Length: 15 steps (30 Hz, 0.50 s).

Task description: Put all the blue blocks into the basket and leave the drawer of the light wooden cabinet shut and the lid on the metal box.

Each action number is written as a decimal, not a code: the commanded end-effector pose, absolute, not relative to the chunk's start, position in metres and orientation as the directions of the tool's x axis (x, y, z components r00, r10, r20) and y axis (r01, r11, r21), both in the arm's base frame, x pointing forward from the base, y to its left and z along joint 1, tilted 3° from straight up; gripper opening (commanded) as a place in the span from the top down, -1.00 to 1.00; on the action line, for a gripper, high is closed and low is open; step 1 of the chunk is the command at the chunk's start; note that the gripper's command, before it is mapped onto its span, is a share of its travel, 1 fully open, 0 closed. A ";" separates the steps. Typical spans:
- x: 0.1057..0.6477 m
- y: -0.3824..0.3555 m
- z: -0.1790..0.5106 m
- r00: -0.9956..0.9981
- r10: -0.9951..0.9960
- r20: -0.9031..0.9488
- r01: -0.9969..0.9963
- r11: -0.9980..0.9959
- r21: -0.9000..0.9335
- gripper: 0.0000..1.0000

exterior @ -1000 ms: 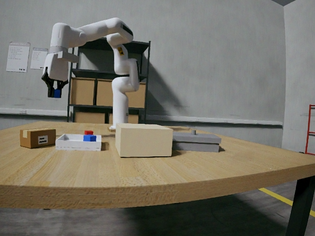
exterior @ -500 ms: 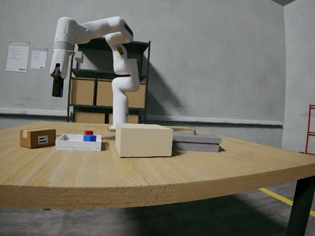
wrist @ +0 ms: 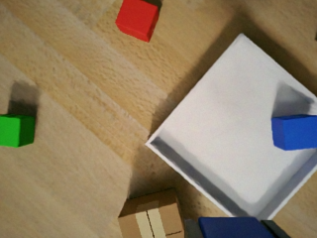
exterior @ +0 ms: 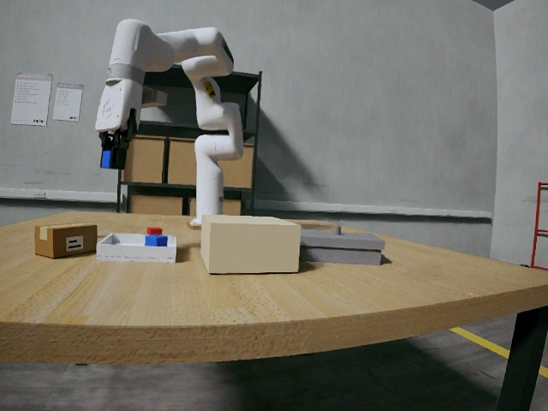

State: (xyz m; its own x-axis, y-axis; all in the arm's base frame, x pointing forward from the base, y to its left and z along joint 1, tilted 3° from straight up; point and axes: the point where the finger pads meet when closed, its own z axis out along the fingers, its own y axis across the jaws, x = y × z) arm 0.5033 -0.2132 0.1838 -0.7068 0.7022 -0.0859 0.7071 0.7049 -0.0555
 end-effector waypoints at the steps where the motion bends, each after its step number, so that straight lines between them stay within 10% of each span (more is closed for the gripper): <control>1: 0.519 -0.202 0.185 -0.874 0.481 -0.067 0.485 0.872 -0.063 1.00; 15: 0.538 -0.183 0.183 -0.989 -0.149 -0.021 -0.146 0.985 -0.097 1.00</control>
